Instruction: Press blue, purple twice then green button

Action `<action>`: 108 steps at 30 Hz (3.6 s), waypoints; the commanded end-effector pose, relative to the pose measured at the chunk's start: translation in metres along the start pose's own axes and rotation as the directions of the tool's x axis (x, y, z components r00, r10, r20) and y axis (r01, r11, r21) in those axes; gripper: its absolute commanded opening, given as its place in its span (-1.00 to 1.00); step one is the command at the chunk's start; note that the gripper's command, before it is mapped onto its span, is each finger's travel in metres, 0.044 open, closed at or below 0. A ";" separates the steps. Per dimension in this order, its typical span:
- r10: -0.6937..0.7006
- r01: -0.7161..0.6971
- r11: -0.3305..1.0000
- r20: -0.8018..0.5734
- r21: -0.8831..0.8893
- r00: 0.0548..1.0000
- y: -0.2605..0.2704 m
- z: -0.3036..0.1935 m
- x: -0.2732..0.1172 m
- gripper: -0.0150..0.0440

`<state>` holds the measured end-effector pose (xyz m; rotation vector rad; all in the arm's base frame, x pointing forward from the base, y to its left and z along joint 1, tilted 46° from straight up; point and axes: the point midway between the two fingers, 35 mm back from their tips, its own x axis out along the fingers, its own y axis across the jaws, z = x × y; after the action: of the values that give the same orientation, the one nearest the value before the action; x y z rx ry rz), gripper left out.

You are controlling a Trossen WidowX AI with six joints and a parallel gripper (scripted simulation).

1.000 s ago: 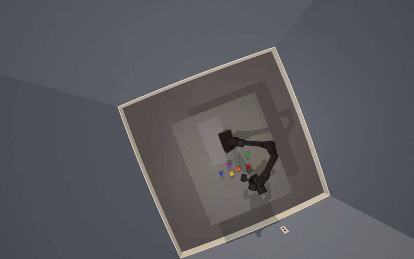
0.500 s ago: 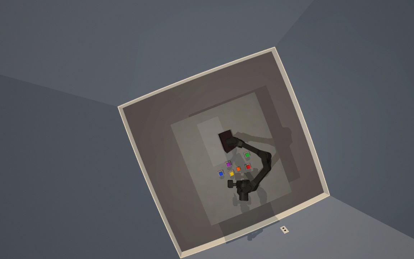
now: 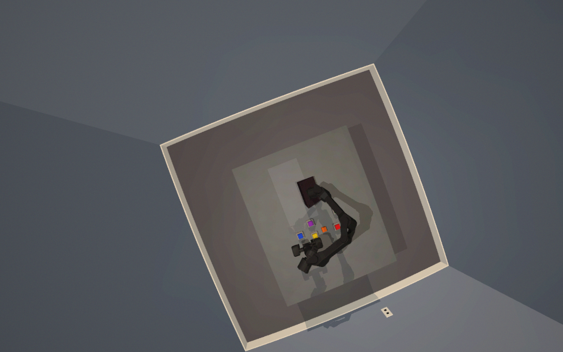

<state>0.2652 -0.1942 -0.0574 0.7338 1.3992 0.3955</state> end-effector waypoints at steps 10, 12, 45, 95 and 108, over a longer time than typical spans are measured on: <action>0.041 -0.044 0.996 -0.034 -0.077 0.999 -0.014 -0.015 0.026 0.60; 0.043 -0.045 0.996 -0.034 -0.077 0.999 -0.012 -0.017 0.055 0.42; 0.044 -0.047 0.996 -0.033 -0.077 0.998 -0.011 -0.018 0.082 -0.42; 0.041 -0.043 0.996 -0.035 -0.076 0.999 -0.015 -0.016 0.003 -0.42; 0.048 -0.050 0.996 -0.039 -0.072 0.998 0.079 -0.078 -0.003 -0.42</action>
<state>0.2165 -0.1458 -0.0168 0.6954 1.3951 0.4967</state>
